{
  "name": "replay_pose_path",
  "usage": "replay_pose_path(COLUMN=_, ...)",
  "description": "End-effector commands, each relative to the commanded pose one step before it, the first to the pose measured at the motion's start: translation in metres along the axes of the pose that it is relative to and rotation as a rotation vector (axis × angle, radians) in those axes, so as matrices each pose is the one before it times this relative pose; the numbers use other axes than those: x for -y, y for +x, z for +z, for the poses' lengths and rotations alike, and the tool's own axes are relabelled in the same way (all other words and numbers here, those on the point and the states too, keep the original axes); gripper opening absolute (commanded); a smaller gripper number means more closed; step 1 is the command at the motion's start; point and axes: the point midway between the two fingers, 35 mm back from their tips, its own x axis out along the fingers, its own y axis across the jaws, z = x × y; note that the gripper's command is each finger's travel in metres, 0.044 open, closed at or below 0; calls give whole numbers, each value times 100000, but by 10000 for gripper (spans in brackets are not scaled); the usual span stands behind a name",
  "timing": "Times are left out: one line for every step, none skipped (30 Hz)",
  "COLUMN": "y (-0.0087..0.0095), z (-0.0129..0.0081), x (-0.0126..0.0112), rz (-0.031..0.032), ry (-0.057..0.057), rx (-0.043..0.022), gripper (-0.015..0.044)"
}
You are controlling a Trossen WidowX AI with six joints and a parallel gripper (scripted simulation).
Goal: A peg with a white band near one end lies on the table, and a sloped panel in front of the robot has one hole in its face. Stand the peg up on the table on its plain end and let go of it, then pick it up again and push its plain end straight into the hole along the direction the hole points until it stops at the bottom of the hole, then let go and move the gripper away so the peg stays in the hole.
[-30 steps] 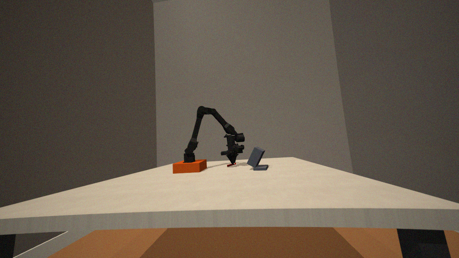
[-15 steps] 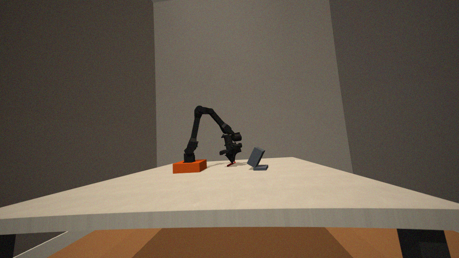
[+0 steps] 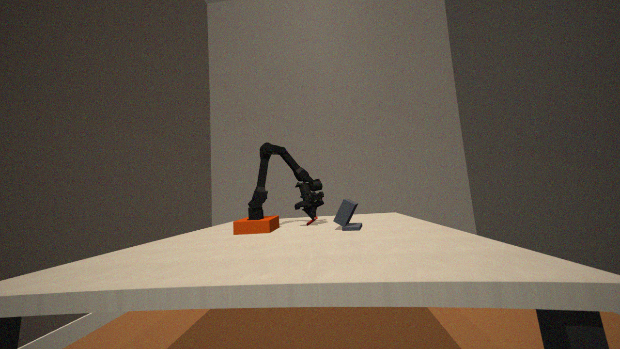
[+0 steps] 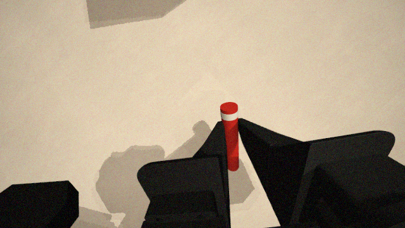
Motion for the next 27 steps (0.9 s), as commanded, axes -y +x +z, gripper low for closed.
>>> replay_pose_path(y=-360, z=-136, x=-61, rz=605, ry=370, rx=4083, gripper=51)
replay_pose_path(y=-51, z=-44, x=-1, rz=0, ry=-1, rx=857, gripper=51)
replay_pose_path(y=-52, z=-44, x=0, rz=0, ry=-1, rx=857, gripper=51)
replay_pose_path(y=-52, z=-44, x=0, rz=0, ry=-1, rx=857, gripper=51)
replay_pose_path(y=-52, z=-44, x=0, rz=0, ry=-1, rx=857, gripper=51)
replay_pose_path(y=-52, z=-44, x=0, rz=0, ry=-1, rx=857, gripper=51)
replay_pose_path(y=-52, z=-44, x=0, rz=0, ry=-1, rx=857, gripper=51)
replay_pose_path(y=-52, z=-44, x=0, rz=0, ry=-1, rx=857, gripper=51)
replay_pose_path(y=-52, z=-44, x=0, rz=0, ry=-1, rx=857, gripper=51)
replay_pose_path(y=-52, z=-44, x=0, rz=0, ry=-1, rx=857, gripper=51)
replay_pose_path(y=-52, z=-44, x=0, rz=0, ry=-1, rx=857, gripper=51)
replay_pose_path(y=-52, z=-44, x=0, rz=0, ry=-1, rx=857, gripper=51)
replay_pose_path(y=-52, z=-44, x=0, rz=0, ry=-1, rx=857, gripper=51)
replay_pose_path(y=-52, z=-44, x=0, rz=0, ry=-1, rx=857, gripper=51)
replay_pose_path(y=-52, z=-44, x=0, rz=-1, ry=-1, rx=857, gripper=51)
replay_pose_path(y=-52, z=-44, x=0, rz=-1, ry=-1, rx=857, gripper=51)
replay_pose_path(y=-52, z=-44, x=0, rz=-1, ry=-1, rx=857, gripper=51)
replay_pose_path(y=-52, z=-44, x=0, rz=-1, ry=-1, rx=857, gripper=51)
replay_pose_path(y=-52, z=-44, x=0, rz=-1, ry=-1, rx=857, gripper=51)
replay_pose_path(y=-52, z=-44, x=0, rz=-1, ry=-1, rx=857, gripper=51)
replay_pose_path(y=-52, z=-44, x=0, rz=-1, ry=-1, rx=857, gripper=51)
replay_pose_path(y=-52, z=-44, x=0, rz=-1, ry=-1, rx=857, gripper=51)
replay_pose_path(y=-52, z=-44, x=0, rz=-1, ry=-1, rx=857, gripper=51)
replay_pose_path(y=-52, z=-44, x=0, rz=-1, ry=-1, rx=857, gripper=51)
replay_pose_path(y=-52, z=-44, x=0, rz=-1, ry=-1, rx=857, gripper=51)
replay_pose_path(y=-52, z=-44, x=0, rz=-1, ry=-1, rx=857, gripper=51)
replay_pose_path(y=-52, z=-44, x=0, rz=-1, ry=-1, rx=857, gripper=51)
